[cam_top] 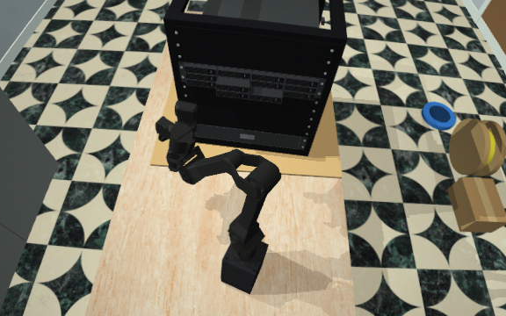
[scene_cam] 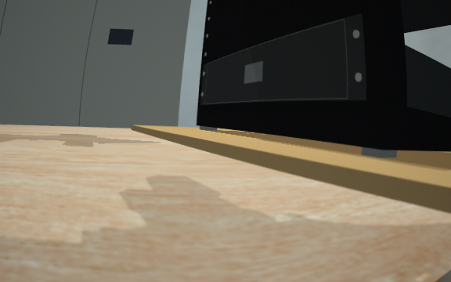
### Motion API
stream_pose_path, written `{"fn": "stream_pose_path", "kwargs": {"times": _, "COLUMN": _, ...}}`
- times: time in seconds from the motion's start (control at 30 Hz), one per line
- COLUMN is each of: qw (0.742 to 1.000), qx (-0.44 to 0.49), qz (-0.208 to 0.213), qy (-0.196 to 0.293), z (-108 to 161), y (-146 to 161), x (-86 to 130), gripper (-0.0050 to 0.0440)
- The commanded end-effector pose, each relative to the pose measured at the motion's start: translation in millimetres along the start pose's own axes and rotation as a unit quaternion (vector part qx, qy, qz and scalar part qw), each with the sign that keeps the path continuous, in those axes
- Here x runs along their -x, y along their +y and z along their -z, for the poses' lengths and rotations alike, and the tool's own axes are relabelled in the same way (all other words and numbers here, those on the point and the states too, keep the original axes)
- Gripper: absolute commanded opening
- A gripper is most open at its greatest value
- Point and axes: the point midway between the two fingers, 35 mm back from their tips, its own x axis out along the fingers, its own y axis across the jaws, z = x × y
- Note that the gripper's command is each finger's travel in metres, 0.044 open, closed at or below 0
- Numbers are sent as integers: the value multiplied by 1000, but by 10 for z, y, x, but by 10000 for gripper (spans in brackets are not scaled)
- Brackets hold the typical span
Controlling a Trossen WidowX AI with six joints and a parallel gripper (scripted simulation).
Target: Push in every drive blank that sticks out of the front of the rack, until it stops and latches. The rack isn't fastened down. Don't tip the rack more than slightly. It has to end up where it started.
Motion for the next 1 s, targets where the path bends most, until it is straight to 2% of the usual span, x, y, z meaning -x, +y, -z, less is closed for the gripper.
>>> {"fn": "stream_pose_path", "kwargs": {"times": 0.0, "qw": 1000, "qx": 17, "qz": 5, "qy": 3, "z": 29, "y": -50, "x": 29, "gripper": -50}}
{"fn": "stream_pose_path", "kwargs": {"times": 0.37, "qw": 998, "qx": 56, "qz": 5, "qy": 3, "z": 30, "y": -47, "x": 47, "gripper": -50}}
{"fn": "stream_pose_path", "kwargs": {"times": 0.97, "qw": 998, "qx": 65, "qz": 5, "qy": 3, "z": 31, "y": -46, "x": 52, "gripper": -50}}
